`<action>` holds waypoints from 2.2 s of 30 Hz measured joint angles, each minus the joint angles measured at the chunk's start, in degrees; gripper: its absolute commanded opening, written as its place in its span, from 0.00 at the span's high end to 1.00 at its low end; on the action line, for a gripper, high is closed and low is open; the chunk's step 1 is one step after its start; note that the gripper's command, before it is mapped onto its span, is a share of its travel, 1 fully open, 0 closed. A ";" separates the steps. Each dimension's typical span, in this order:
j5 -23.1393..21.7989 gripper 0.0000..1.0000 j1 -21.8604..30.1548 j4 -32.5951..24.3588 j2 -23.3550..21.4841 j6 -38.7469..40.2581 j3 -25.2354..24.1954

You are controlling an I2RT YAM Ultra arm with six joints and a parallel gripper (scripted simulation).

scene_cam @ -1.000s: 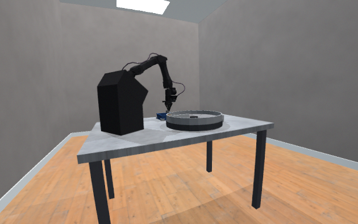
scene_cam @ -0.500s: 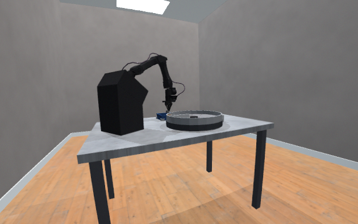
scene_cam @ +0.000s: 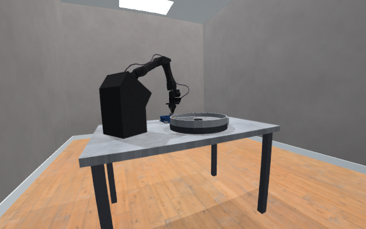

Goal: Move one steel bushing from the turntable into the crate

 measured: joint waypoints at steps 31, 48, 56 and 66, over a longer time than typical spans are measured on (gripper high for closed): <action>-0.07 1.00 -0.39 -0.20 0.52 -0.11 1.46; -0.07 1.00 -0.39 -0.09 0.52 -0.11 1.11; -0.09 1.00 -0.39 -0.09 0.52 -0.11 0.72; -0.07 1.00 -0.39 -0.07 0.52 -0.11 0.74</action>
